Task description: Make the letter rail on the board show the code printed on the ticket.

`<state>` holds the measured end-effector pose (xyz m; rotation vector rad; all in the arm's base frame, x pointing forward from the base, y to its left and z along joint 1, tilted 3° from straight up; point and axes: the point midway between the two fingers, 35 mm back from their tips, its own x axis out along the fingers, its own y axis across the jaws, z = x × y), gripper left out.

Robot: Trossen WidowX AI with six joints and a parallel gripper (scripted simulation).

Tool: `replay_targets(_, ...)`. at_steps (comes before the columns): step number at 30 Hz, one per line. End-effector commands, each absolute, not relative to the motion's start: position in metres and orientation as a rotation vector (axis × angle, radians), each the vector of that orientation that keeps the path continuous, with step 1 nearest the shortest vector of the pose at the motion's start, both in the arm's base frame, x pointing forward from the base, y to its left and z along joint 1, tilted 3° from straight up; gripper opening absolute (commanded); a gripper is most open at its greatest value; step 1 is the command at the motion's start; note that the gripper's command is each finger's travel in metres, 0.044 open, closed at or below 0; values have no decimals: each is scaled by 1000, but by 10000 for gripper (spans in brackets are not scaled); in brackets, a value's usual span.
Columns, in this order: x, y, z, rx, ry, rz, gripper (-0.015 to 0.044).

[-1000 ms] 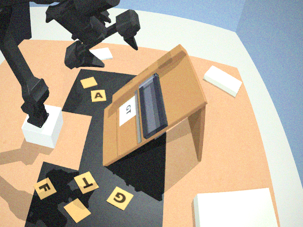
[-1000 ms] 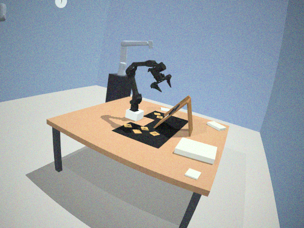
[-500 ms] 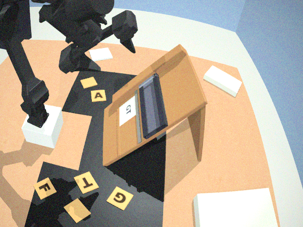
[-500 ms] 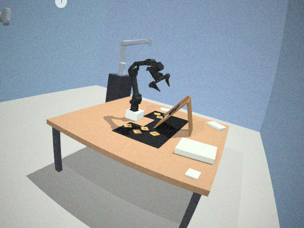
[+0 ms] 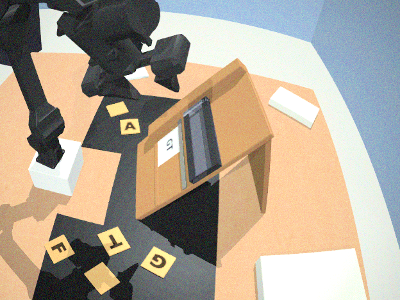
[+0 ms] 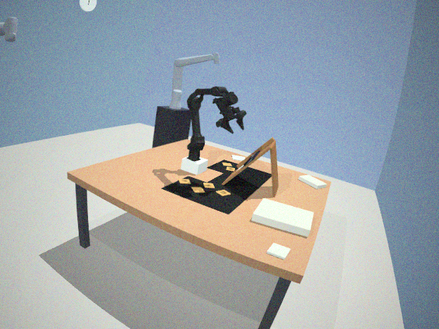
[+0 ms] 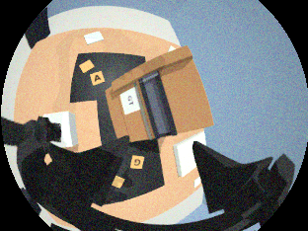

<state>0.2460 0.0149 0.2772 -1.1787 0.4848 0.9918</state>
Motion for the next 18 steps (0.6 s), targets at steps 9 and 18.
replay_targets(9, 302, -37, 201, -176, 1113, 398, 340)
replay_targets(18, 317, -55, 169, 191, 1245, 80, 340)
